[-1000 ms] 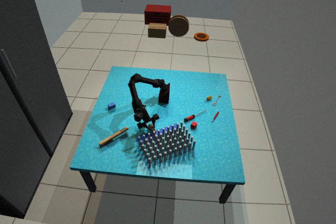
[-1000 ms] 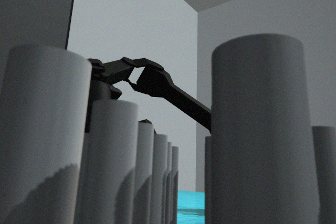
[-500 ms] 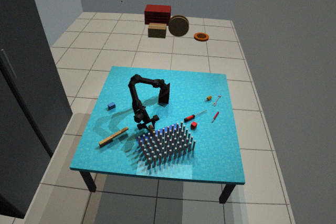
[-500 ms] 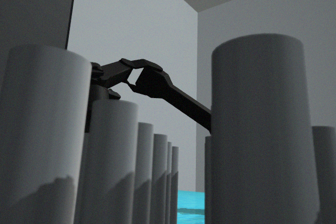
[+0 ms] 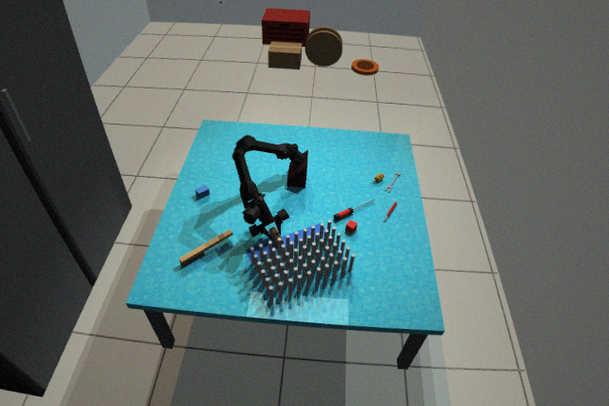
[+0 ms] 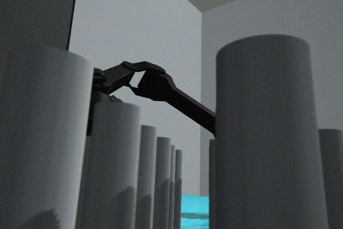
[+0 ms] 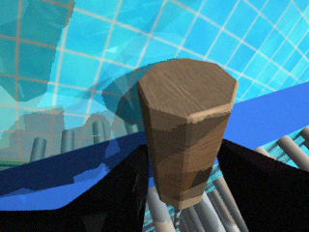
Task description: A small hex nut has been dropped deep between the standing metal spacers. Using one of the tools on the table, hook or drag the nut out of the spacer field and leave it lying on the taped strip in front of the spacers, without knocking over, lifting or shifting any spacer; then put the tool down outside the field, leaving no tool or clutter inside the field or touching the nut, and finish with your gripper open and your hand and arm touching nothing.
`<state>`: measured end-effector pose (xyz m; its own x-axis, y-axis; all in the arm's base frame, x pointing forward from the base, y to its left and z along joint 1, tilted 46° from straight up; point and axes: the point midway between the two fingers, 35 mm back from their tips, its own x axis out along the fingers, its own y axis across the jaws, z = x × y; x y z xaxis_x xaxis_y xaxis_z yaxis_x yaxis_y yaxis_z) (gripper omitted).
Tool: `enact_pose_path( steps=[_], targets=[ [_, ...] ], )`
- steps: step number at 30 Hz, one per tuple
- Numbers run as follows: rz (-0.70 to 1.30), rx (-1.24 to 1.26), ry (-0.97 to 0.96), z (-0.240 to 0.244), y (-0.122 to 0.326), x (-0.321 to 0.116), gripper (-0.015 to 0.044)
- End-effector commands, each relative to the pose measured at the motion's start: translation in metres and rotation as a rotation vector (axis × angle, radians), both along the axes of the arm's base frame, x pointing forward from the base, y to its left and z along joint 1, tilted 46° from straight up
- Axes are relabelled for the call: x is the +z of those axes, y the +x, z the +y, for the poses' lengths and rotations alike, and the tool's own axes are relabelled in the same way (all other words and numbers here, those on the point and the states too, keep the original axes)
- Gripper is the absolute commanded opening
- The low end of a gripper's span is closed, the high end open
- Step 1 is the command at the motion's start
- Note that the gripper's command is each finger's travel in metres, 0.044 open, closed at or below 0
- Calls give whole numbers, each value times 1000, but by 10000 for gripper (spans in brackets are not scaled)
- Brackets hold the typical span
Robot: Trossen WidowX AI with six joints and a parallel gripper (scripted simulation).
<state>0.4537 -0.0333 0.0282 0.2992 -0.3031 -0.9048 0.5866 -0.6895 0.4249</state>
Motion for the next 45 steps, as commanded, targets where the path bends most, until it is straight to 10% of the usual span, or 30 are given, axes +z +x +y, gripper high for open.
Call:
enact_pose_path(
  steps=[1, 45],
  targets=[
    [0, 5, 1, -1, -2, 1, 0],
    [1, 5, 0, -14, -24, 10, 0]
  ],
)
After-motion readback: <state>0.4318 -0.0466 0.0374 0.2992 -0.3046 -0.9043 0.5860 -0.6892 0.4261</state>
